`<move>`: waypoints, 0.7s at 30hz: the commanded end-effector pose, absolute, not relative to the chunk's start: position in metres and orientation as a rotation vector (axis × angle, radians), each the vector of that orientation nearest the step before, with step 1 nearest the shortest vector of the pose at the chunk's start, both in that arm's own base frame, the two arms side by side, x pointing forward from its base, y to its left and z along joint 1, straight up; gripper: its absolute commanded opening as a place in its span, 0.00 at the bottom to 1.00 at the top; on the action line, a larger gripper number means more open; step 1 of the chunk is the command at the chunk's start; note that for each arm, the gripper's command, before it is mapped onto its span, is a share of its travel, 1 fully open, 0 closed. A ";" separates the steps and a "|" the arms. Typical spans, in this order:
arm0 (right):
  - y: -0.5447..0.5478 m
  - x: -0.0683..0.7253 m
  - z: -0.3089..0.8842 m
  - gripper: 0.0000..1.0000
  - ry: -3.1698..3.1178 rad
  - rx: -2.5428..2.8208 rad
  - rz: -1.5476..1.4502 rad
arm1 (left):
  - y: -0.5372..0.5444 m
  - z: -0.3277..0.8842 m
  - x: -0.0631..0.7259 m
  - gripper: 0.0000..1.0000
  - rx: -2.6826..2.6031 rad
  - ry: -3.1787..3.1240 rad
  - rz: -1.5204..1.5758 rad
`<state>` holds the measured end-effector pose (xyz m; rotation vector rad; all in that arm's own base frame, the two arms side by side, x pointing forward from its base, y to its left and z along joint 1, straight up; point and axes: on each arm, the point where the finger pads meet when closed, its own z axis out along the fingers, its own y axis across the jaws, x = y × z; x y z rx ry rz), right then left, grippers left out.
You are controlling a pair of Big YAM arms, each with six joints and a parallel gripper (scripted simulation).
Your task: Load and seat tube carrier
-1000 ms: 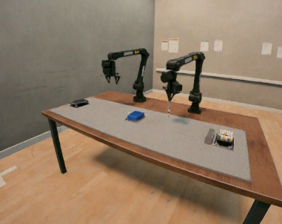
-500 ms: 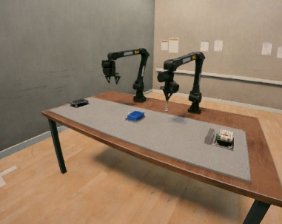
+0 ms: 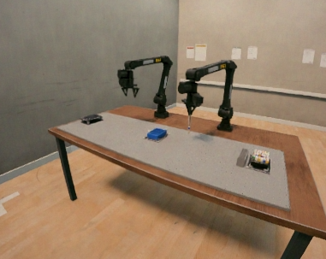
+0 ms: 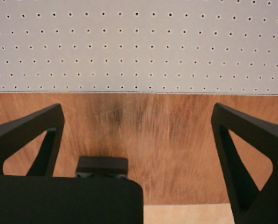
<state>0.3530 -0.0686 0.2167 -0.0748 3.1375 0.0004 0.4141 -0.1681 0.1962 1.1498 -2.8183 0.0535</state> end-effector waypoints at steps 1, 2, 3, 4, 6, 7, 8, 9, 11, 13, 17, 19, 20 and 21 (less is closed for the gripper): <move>-0.070 0.361 0.229 1.00 3.106 -0.054 -0.011 | -0.190 0.216 0.437 0.09 1.163 -2.867 0.132; -0.070 0.361 0.229 1.00 3.106 -0.054 -0.011 | -0.192 0.217 0.437 0.09 1.163 -2.867 0.132; -0.070 0.361 0.229 1.00 3.106 -0.054 -0.011 | -0.194 0.217 0.437 0.09 1.163 -2.867 0.133; -0.070 0.361 0.229 1.00 3.106 -0.054 -0.011 | -0.196 0.217 0.437 0.09 1.163 -2.867 0.133; -0.070 0.361 0.229 1.00 3.106 -0.054 -0.011 | -0.199 0.217 0.436 0.09 1.163 -2.866 0.133; -0.070 0.361 0.229 1.00 3.106 -0.054 -0.011 | -0.201 0.217 0.436 0.09 1.163 -2.866 0.133; -0.070 0.361 0.229 1.00 3.106 -0.054 -0.011 | -0.202 0.217 0.436 0.09 1.163 -2.866 0.133; -0.070 0.361 0.229 1.00 3.106 -0.054 -0.011 | -0.204 0.217 0.436 0.09 1.163 -2.866 0.134; -0.070 0.361 0.229 1.00 3.106 -0.054 -0.011 | -0.206 0.217 0.436 0.09 1.163 -2.866 0.135; -0.070 0.361 0.229 1.00 3.106 -0.054 -0.011 | -0.208 0.217 0.436 0.09 1.163 -2.867 0.135; -0.070 0.361 0.229 1.00 3.106 -0.054 -0.011 | -0.215 0.217 0.435 0.09 1.163 -2.866 0.137; -0.070 0.361 0.229 1.00 3.106 -0.054 -0.011 | -0.218 0.217 0.435 0.09 1.163 -2.866 0.138; -0.070 0.361 0.229 1.00 3.106 -0.054 -0.011 | -0.220 0.217 0.435 0.09 1.163 -2.866 0.138; -0.070 0.361 0.229 1.00 3.106 -0.054 -0.011 | -0.222 0.217 0.435 0.09 1.163 -2.866 0.138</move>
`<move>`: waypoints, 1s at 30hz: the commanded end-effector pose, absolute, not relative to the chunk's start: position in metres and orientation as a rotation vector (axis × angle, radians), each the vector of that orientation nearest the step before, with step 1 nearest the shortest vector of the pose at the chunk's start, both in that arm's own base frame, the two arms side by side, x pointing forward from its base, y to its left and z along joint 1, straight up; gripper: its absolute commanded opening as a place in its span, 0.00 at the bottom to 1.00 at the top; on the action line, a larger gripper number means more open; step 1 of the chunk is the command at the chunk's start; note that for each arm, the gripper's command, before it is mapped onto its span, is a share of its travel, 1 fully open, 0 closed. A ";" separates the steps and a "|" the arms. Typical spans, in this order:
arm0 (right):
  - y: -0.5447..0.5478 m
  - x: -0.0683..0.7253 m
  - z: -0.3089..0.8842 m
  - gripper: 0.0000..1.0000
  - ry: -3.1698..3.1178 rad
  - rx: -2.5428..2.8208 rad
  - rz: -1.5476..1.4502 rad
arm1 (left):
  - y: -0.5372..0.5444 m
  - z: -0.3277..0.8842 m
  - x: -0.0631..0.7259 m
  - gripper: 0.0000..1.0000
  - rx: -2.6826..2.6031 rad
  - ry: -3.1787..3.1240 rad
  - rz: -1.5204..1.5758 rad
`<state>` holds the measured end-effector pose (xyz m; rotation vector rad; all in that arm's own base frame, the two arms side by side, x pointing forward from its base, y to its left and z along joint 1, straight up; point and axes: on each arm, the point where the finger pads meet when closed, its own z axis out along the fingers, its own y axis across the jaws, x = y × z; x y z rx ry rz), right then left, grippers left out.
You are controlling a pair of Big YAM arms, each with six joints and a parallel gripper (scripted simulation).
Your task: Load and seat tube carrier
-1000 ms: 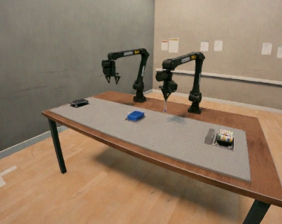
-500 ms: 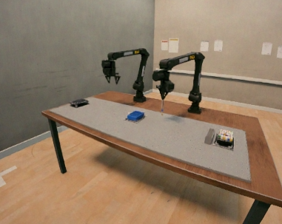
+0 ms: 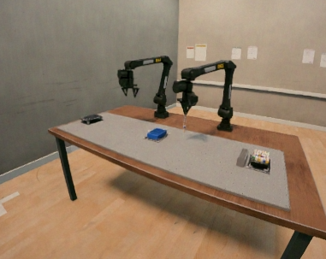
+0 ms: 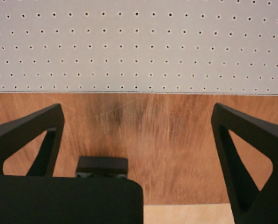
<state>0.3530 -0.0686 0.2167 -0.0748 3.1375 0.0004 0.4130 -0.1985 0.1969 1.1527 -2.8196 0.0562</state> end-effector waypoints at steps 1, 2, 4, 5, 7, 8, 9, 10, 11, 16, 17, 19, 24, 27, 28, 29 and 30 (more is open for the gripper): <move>-0.070 0.361 0.229 1.00 3.106 -0.054 -0.011 | -0.223 0.217 0.434 0.09 1.163 -2.865 0.139; -0.070 0.361 0.229 1.00 3.106 -0.054 -0.011 | -0.225 0.217 0.434 0.09 1.163 -2.865 0.139; -0.070 0.361 0.229 1.00 3.106 -0.054 -0.011 | -0.228 0.217 0.433 0.09 1.162 -2.863 0.136; -0.070 0.361 0.229 1.00 3.106 -0.054 -0.011 | -0.230 0.217 0.433 0.09 1.162 -2.863 0.136; -0.070 0.361 0.229 1.00 3.106 -0.054 -0.011 | -0.232 0.217 0.433 0.09 1.162 -2.863 0.136; -0.070 0.361 0.229 1.00 3.106 -0.054 -0.011 | -0.232 0.217 0.433 0.09 1.162 -2.863 0.136; -0.070 0.361 0.229 1.00 3.106 -0.054 -0.011 | -0.233 0.217 0.433 0.09 1.162 -2.863 0.136; -0.070 0.361 0.229 1.00 3.106 -0.054 -0.011 | -0.235 0.217 0.433 0.09 1.162 -2.863 0.136; -0.070 0.361 0.229 1.00 3.106 -0.054 -0.011 | -0.237 0.217 0.433 0.09 1.162 -2.863 0.137; -0.070 0.361 0.229 1.00 3.106 -0.054 -0.011 | -0.245 0.217 0.432 0.09 1.161 -2.861 0.137; -0.070 0.361 0.229 1.00 3.106 -0.054 -0.011 | -0.247 0.217 0.431 0.09 1.161 -2.861 0.137; -0.070 0.361 0.229 1.00 3.106 -0.054 -0.011 | -0.250 0.217 0.431 0.09 1.161 -2.860 0.137; -0.070 0.361 0.229 1.00 3.106 -0.054 -0.011 | -0.257 0.217 0.430 0.09 1.160 -2.858 0.135; -0.070 0.361 0.229 1.00 3.106 -0.054 -0.011 | -0.260 0.217 0.429 0.09 1.160 -2.857 0.133; -0.070 0.361 0.229 1.00 3.106 -0.054 -0.011 | -0.262 0.217 0.429 0.09 1.160 -2.857 0.133; -0.070 0.361 0.229 1.00 3.106 -0.054 -0.011 | -0.263 0.217 0.429 0.09 1.160 -2.856 0.132; -0.070 0.361 0.229 1.00 3.106 -0.054 -0.011 | -0.265 0.217 0.429 0.09 1.159 -2.856 0.132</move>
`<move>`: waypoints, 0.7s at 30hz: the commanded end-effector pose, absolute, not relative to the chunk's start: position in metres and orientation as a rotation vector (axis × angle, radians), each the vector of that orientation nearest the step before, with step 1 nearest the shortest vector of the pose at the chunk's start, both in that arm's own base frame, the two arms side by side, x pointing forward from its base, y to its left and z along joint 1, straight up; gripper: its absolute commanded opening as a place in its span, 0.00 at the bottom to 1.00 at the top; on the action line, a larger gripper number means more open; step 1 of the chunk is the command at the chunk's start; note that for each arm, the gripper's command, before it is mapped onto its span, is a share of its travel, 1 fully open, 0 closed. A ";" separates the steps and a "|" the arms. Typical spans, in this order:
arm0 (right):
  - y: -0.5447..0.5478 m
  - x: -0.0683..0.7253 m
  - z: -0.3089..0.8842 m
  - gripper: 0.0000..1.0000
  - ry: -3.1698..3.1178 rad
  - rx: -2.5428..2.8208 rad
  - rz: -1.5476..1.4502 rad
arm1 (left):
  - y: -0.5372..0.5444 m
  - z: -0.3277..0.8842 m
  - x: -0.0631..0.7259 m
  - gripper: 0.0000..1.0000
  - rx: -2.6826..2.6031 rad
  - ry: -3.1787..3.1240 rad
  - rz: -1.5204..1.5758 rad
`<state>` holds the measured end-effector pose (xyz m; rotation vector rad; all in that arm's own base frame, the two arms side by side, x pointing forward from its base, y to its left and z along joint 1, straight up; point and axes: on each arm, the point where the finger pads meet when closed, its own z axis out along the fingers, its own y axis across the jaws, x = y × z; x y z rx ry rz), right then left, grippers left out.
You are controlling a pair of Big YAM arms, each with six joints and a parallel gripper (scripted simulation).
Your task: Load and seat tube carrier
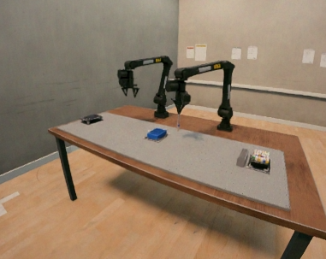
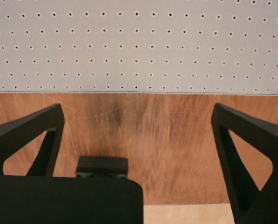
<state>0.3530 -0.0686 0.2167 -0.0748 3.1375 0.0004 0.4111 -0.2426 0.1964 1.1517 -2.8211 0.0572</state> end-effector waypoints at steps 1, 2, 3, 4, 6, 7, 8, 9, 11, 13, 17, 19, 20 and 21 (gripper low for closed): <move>-0.070 0.361 0.229 1.00 3.106 -0.054 -0.011 | -0.267 0.217 0.428 0.09 1.159 -2.855 0.131; -0.070 0.361 0.229 1.00 3.106 -0.054 -0.011 | -0.268 0.217 0.428 0.09 1.159 -2.854 0.130; -0.070 0.361 0.229 1.00 3.106 -0.054 -0.011 | -0.270 0.217 0.428 0.09 1.159 -2.854 0.129; -0.070 0.361 0.229 1.00 3.106 -0.054 -0.011 | -0.271 0.217 0.427 0.09 1.158 -2.853 0.128; -0.070 0.361 0.229 1.00 3.106 -0.054 -0.011 | -0.275 0.217 0.426 0.09 1.158 -2.851 0.125; -0.070 0.361 0.229 1.00 3.106 -0.054 -0.011 | -0.276 0.217 0.426 0.09 1.158 -2.850 0.124; -0.070 0.361 0.229 1.00 3.106 -0.054 -0.011 | -0.278 0.217 0.426 0.09 1.158 -2.850 0.122; -0.070 0.361 0.229 1.00 3.106 -0.054 -0.011 | -0.279 0.217 0.425 0.09 1.157 -2.849 0.121; -0.070 0.361 0.229 1.00 3.106 -0.054 -0.011 | -0.281 0.217 0.425 0.09 1.157 -2.848 0.119; -0.070 0.361 0.229 1.00 3.106 -0.054 -0.011 | -0.282 0.217 0.424 0.09 1.157 -2.847 0.116; -0.070 0.361 0.229 1.00 3.106 -0.054 -0.011 | -0.289 0.217 0.424 0.09 1.156 -2.845 0.115; -0.070 0.361 0.229 1.00 3.106 -0.054 -0.011 | -0.292 0.217 0.423 0.09 1.156 -2.845 0.115; -0.070 0.361 0.229 1.00 3.106 -0.054 -0.011 | -0.294 0.217 0.423 0.09 1.156 -2.845 0.115; -0.070 0.361 0.229 1.00 3.106 -0.054 -0.011 | -0.296 0.217 0.423 0.09 1.156 -2.844 0.115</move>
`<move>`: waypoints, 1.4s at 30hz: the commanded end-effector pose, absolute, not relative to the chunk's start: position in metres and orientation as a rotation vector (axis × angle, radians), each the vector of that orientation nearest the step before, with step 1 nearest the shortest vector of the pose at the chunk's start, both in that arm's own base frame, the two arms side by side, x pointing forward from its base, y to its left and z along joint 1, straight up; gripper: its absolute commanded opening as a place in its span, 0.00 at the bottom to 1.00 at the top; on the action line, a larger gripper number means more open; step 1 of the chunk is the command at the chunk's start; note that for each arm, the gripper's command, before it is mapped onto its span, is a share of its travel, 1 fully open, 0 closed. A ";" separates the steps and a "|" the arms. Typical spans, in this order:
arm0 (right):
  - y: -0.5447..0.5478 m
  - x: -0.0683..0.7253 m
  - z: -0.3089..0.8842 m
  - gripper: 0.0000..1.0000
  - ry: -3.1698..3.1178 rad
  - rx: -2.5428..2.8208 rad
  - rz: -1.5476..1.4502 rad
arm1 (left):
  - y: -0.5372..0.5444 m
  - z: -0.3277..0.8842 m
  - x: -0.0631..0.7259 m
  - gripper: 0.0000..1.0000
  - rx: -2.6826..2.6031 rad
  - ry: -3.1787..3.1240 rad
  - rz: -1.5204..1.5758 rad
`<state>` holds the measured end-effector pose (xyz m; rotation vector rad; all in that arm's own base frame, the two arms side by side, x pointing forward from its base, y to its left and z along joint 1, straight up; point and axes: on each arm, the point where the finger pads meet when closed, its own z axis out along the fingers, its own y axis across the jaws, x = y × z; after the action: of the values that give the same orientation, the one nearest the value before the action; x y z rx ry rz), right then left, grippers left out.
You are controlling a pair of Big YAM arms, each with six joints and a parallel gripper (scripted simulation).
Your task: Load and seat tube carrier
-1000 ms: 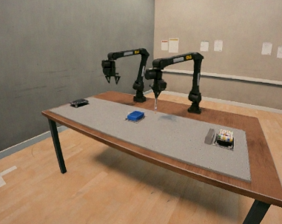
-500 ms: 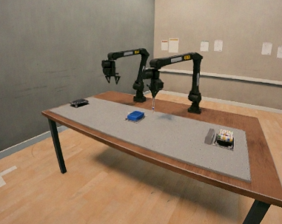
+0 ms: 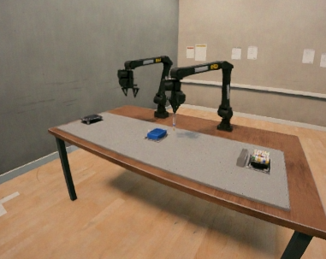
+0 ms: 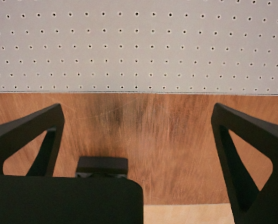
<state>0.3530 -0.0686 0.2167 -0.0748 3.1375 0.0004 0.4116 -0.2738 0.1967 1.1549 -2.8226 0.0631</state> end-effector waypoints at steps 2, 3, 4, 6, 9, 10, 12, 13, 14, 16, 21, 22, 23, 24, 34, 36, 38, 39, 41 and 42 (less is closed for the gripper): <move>-0.070 0.361 0.229 1.00 3.106 -0.054 -0.011 | -0.299 0.217 0.423 0.09 1.156 -2.844 0.115; -0.070 0.361 0.229 1.00 3.106 -0.054 -0.011 | -0.301 0.217 0.422 0.09 1.156 -2.844 0.115; -0.070 0.361 0.229 1.00 3.106 -0.054 -0.011 | -0.303 0.217 0.422 0.09 1.155 -2.843 0.114; -0.070 0.361 0.229 1.00 3.106 -0.054 -0.011 | -0.306 0.217 0.422 0.09 1.155 -2.843 0.114; -0.070 0.361 0.229 1.00 3.106 -0.054 -0.011 | -0.308 0.217 0.422 0.09 1.155 -2.843 0.113; -0.070 0.361 0.229 1.00 3.106 -0.054 -0.011 | -0.309 0.217 0.422 0.09 1.155 -2.843 0.113; -0.070 0.361 0.229 1.00 3.106 -0.054 -0.011 | -0.313 0.217 0.421 0.09 1.155 -2.842 0.113; -0.070 0.361 0.229 1.00 3.106 -0.054 -0.011 | -0.314 0.217 0.421 0.09 1.155 -2.842 0.113; -0.070 0.361 0.229 1.00 3.106 -0.054 -0.011 | -0.316 0.217 0.421 0.09 1.155 -2.842 0.113; -0.070 0.361 0.229 1.00 3.106 -0.054 -0.011 | -0.319 0.217 0.421 0.09 1.155 -2.841 0.113; -0.070 0.361 0.229 1.00 3.106 -0.054 -0.011 | -0.328 0.217 0.420 0.09 1.154 -2.840 0.112; -0.070 0.361 0.229 1.00 3.106 -0.054 -0.011 | -0.330 0.217 0.420 0.09 1.154 -2.840 0.112; -0.070 0.361 0.229 1.00 3.106 -0.054 -0.011 | -0.331 0.217 0.420 0.09 1.154 -2.840 0.112; -0.070 0.361 0.229 1.00 3.106 -0.054 -0.011 | -0.331 0.217 0.420 0.09 1.154 -2.840 0.112; -0.070 0.361 0.229 1.00 3.106 -0.054 -0.011 | -0.346 0.217 0.419 0.09 1.154 -2.839 0.112; -0.070 0.361 0.229 1.00 3.106 -0.054 -0.011 | -0.350 0.217 0.418 0.09 1.153 -2.839 0.112; -0.070 0.361 0.229 1.00 3.106 -0.054 -0.011 | -0.353 0.217 0.418 0.09 1.153 -2.838 0.112; -0.070 0.361 0.229 1.00 3.106 -0.054 -0.011 | -0.355 0.217 0.418 0.09 1.153 -2.838 0.112; -0.070 0.361 0.229 1.00 3.106 -0.054 -0.011 | -0.357 0.217 0.418 0.09 1.153 -2.838 0.112; -0.070 0.361 0.229 1.00 3.106 -0.054 -0.011 | -0.357 0.217 0.418 0.09 1.153 -2.838 0.112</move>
<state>0.3530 -0.0686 0.2167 -0.0748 3.1375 0.0004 0.4084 -0.3379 0.1970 1.1493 -2.8224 0.0606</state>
